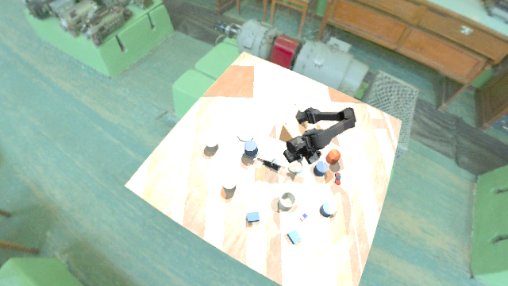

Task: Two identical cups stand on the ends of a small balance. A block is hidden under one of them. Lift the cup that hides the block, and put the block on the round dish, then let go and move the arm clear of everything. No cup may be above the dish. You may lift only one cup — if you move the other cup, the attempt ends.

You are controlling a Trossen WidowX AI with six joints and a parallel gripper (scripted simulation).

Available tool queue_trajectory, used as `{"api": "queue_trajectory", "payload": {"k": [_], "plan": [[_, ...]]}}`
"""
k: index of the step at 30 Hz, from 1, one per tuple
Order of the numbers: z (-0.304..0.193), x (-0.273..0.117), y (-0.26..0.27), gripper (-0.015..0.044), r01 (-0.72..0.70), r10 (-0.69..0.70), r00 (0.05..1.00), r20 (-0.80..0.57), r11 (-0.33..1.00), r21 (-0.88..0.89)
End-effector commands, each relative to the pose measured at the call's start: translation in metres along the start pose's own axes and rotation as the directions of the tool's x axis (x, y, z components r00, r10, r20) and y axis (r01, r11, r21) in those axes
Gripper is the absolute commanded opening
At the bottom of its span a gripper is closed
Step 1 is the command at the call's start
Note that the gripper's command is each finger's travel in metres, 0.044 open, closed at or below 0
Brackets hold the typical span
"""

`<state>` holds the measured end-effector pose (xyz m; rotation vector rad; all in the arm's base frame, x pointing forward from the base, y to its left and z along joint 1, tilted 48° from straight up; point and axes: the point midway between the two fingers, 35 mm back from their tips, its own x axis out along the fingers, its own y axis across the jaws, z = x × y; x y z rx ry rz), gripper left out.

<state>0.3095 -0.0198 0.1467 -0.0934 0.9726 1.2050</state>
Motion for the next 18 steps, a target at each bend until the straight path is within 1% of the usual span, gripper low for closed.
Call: {"api": "queue_trajectory", "payload": {"k": [1, 10, 18], "plan": [[-0.01, -0.002, -0.009, 0.0, -0.004, 0.004, 1.0, -0.009, 1.0, 0.001], [-0.078, 0.006, -0.065, 0.0, 0.012, -0.012, 1.0, -0.029, 1.0, 0.0], [-0.147, 0.019, -0.1, 0.0, 0.016, -0.016, 0.999, -0.041, 1.0, -0.002]]}}
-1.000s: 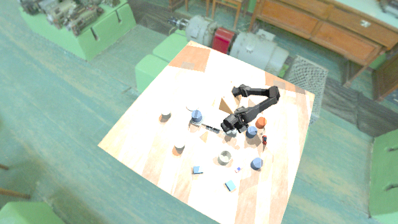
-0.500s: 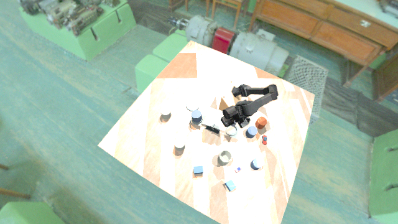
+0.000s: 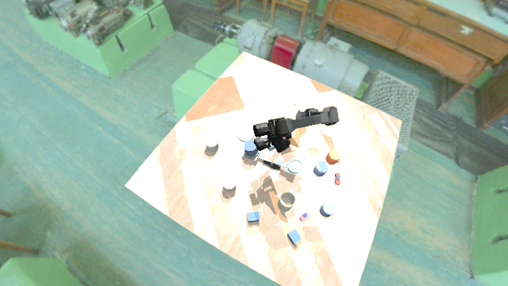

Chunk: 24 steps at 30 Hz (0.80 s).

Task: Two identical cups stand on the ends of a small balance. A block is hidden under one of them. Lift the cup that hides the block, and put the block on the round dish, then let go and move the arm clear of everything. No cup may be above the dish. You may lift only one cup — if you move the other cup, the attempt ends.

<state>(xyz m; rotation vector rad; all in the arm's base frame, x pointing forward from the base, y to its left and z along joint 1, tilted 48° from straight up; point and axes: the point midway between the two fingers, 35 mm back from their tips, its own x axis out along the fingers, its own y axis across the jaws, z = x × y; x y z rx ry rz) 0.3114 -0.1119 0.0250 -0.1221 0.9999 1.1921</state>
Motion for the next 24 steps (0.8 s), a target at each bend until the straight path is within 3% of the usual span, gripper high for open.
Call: {"api": "queue_trajectory", "payload": {"k": [1, 20, 24], "plan": [[-0.033, 0.008, -0.014, 0.0, 0.0, 0.0, 1.0, -0.007, 1.0, -0.003], [-0.201, 0.077, -0.033, 0.0, -0.024, 0.024, 1.0, -0.001, 0.999, -0.022], [-0.213, 0.084, -0.032, 0.0, -0.027, 0.027, 1.0, 0.002, 0.999, -0.025]]}}
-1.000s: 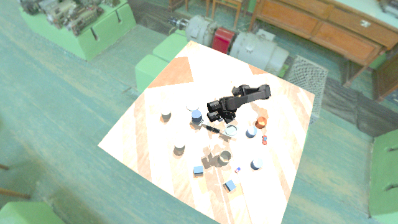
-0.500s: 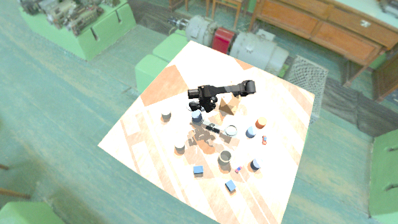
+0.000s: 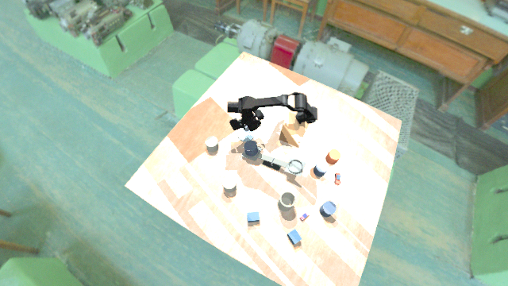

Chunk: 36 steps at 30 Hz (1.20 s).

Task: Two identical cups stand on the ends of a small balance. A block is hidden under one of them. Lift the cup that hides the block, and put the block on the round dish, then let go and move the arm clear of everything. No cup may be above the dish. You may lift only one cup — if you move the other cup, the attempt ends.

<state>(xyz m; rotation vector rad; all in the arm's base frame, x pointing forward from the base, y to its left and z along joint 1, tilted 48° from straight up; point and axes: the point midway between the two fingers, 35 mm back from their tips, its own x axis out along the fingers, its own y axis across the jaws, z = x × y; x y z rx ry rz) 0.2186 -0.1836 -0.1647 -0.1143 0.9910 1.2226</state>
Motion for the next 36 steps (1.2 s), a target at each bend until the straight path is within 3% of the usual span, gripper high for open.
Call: {"api": "queue_trajectory", "payload": {"k": [1, 11, 31, 36], "plan": [[-0.007, 0.004, 0.0, 0.0, -0.001, 0.0, 1.0, -0.005, 1.0, -0.013], [-0.006, 0.045, 0.0, 0.0, -0.001, 0.001, 1.0, -0.003, 1.0, -0.013], [-0.006, 0.067, 0.0, 0.0, -0.001, 0.001, 1.0, -0.002, 1.0, -0.014], [-0.007, 0.063, 0.0, 0.0131, -0.001, 0.001, 1.0, -0.007, 1.0, -0.017]]}}
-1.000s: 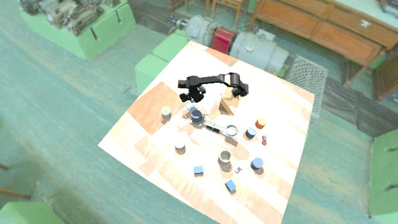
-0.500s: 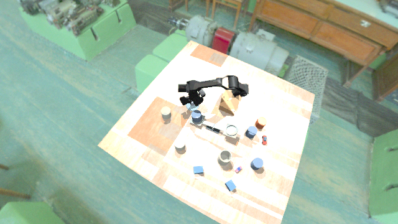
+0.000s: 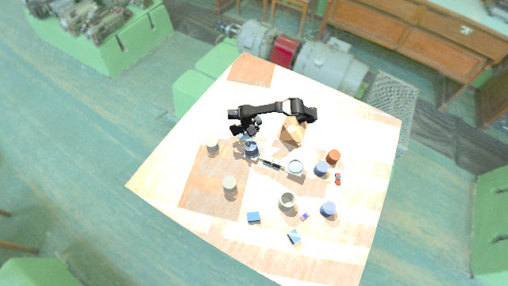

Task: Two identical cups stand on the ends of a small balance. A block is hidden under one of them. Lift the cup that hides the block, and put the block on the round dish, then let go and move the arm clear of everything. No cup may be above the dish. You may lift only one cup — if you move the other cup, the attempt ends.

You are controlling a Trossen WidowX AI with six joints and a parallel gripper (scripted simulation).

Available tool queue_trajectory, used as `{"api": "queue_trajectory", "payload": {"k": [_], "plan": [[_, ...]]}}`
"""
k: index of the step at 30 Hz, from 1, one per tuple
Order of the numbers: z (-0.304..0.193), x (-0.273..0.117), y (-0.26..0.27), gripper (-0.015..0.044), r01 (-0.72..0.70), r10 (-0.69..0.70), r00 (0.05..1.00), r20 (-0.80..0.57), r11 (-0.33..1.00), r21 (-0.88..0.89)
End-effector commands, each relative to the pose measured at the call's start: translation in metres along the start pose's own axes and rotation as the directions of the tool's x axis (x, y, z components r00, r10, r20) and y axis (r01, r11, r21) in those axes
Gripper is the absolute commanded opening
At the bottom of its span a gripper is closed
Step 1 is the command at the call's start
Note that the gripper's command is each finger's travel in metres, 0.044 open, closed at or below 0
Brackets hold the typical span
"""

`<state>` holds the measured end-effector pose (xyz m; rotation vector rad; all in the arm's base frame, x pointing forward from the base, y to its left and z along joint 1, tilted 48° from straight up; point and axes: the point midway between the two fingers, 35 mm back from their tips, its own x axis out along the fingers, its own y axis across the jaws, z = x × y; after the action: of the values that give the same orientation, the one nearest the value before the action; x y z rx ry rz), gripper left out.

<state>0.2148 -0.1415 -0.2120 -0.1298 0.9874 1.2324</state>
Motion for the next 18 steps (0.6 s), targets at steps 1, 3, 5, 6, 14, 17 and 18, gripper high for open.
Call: {"api": "queue_trajectory", "payload": {"k": [1, 3, 5, 6, 14, 17, 18], "plan": [[0.0, 0.0, 0.0, 0.0157, 0.001, -0.001, 1.0, 0.0, 1.0, -0.002], [0.0, 0.0, 0.0, 0.021, 0.001, -0.001, 1.0, 0.0, 1.0, -0.002], [0.0, 0.0, 0.0, 0.0262, 0.001, -0.001, 1.0, 0.0, 1.0, -0.002], [0.0, 0.0, 0.0, 0.0289, 0.001, -0.001, 1.0, 0.0, 1.0, -0.002], [-0.003, -0.011, 0.0, 0.044, -0.007, 0.008, 1.0, -0.02, 0.999, 0.034], [-0.002, -0.033, -0.001, 0.044, -0.004, 0.004, 1.0, -0.01, 1.0, 0.02], [-0.002, -0.04, -0.001, 0.044, -0.002, 0.002, 1.0, -0.007, 1.0, 0.015]]}}
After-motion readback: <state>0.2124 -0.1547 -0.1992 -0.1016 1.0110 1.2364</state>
